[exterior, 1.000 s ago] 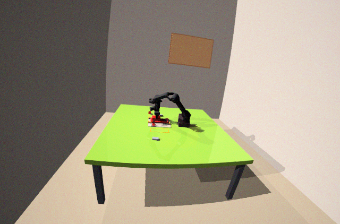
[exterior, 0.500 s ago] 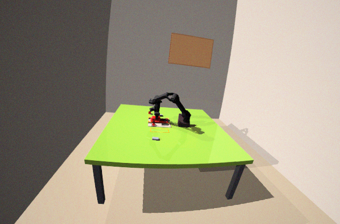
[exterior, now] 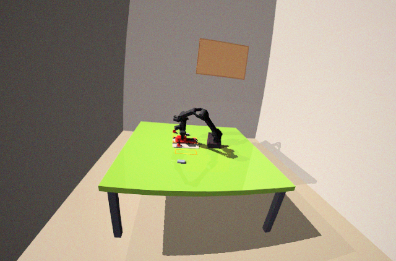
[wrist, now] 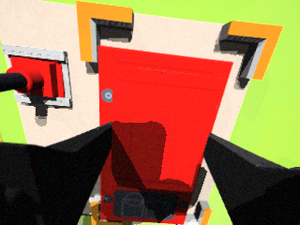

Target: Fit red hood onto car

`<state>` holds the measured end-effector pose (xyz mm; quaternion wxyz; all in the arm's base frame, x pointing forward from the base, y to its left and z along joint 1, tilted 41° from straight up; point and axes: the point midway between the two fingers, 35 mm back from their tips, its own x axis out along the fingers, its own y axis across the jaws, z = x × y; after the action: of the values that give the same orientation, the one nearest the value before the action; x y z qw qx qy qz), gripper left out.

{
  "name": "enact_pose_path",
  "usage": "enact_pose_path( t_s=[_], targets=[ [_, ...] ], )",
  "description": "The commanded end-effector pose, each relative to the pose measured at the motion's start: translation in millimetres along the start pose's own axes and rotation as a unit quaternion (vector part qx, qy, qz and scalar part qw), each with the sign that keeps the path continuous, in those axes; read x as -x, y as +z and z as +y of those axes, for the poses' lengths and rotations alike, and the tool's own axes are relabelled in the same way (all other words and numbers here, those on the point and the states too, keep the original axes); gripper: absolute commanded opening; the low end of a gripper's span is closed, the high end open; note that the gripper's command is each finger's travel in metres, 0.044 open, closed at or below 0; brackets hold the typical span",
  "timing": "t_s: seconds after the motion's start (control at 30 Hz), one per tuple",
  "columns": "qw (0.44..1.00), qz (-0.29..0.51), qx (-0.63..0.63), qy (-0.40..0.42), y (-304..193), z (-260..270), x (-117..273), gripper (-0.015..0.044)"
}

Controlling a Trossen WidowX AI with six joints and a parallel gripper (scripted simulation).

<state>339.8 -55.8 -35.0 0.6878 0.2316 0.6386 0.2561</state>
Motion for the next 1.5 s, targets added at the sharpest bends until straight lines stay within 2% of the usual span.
enact_pose_path(
  t_s=[0.0,0.37,0.5,0.73,1.47],
  targets=[
    [1.000,0.000,0.000,0.000,0,0,0,0.0157],
    [1.000,0.000,0.000,0.000,0,0,0,0.0440],
    [1.000,0.001,0.000,0.000,1,-1,10,0.0440],
    [1.000,0.008,0.000,0.001,2,-1,70,0.0440],
    [1.000,0.008,0.000,0.001,2,-1,71,0.0440]
  ],
)
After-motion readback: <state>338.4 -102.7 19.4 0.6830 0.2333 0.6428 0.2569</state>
